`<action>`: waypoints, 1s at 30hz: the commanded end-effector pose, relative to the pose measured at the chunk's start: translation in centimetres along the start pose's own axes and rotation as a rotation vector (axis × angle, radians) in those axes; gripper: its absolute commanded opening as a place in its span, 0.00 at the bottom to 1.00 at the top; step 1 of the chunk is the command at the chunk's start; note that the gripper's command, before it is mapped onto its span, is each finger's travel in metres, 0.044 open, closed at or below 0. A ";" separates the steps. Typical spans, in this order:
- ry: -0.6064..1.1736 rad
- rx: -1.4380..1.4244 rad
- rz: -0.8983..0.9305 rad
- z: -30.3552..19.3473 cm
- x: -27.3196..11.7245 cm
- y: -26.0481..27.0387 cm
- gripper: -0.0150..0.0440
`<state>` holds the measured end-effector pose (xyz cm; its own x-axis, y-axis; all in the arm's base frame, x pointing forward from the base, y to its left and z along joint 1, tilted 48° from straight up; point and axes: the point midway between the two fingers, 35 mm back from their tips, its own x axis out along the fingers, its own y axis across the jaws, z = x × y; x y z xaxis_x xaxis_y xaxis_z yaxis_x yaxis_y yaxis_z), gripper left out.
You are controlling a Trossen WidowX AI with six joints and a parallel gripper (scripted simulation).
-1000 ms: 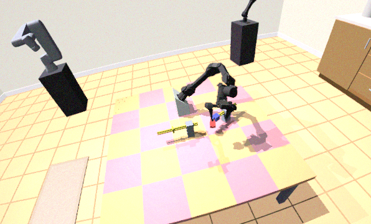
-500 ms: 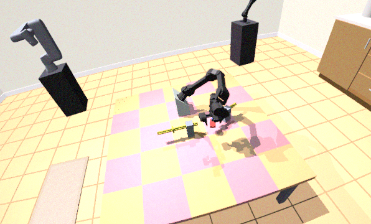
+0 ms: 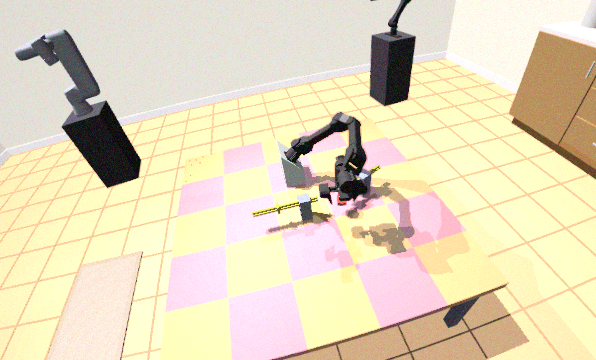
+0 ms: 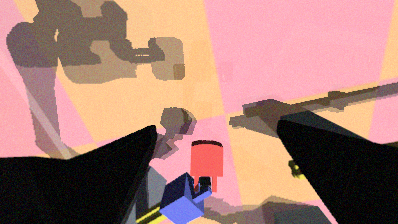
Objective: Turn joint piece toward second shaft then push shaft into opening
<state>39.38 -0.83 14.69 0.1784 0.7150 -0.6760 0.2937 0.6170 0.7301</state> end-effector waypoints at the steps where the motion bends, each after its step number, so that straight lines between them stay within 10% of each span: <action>1: -0.001 0.074 0.004 0.0 0.5 0.0 1.00; 30: 0.001 0.078 0.007 -1.9 8.3 0.5 1.00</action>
<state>39.91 5.68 9.28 0.1769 0.7193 -0.6719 0.3670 0.5852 0.7231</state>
